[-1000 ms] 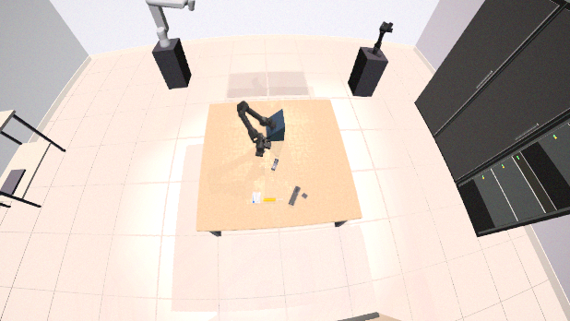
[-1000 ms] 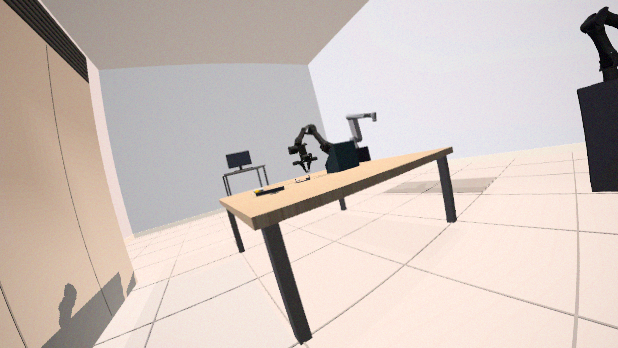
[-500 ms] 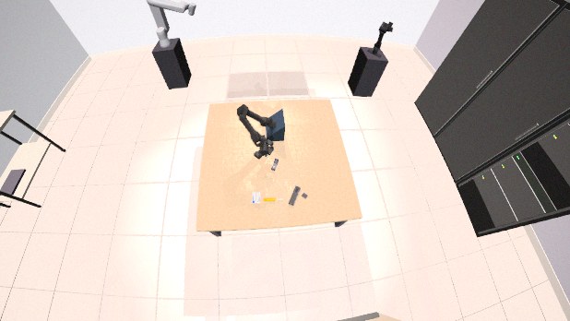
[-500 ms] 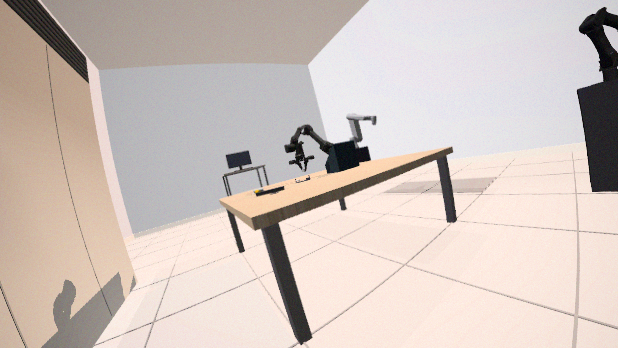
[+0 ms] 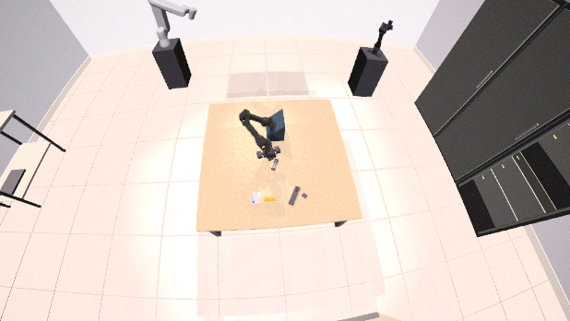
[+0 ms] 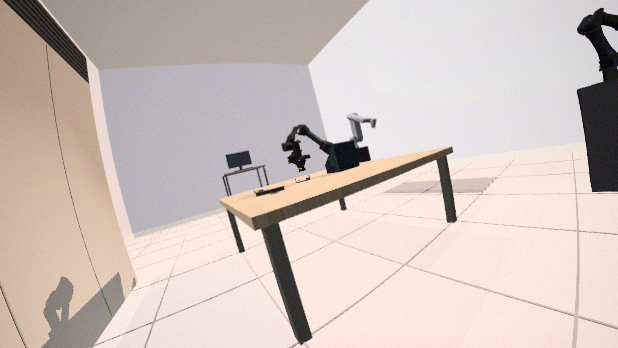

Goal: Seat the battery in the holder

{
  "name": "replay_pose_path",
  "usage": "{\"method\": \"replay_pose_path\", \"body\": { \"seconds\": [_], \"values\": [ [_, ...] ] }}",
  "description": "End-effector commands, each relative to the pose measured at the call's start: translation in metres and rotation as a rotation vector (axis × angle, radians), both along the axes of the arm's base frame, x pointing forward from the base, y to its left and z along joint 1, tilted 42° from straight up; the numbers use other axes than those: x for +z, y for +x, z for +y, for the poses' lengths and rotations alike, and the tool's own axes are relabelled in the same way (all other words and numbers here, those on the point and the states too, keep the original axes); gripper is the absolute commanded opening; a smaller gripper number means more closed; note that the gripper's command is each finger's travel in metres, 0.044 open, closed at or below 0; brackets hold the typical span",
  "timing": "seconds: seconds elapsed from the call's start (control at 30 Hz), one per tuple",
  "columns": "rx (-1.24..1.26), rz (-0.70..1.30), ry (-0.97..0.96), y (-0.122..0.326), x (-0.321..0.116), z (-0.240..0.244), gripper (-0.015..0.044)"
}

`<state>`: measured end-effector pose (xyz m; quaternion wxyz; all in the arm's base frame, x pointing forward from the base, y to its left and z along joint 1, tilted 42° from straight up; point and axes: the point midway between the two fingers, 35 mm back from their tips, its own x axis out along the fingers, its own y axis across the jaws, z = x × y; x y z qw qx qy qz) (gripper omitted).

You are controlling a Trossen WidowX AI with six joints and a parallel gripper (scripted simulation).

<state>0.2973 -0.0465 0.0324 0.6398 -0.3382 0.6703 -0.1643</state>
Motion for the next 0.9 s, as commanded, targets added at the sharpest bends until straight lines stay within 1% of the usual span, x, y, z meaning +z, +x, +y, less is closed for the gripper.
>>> {"method": "replay_pose_path", "body": {
  "seconds": [0.0,0.4,0.7,0.87],
  "values": [
    [-0.134,-0.115,0.012,0.011,-0.007,0.012,0.0074],
    [-0.474,-0.414,0.032,0.032,-0.028,0.044,0.0074],
    [-0.488,-0.420,0.031,0.031,-0.028,0.044,0.0074],
    [-0.553,-0.340,0.034,0.030,-0.040,0.034,0.0074]
  ]
}}
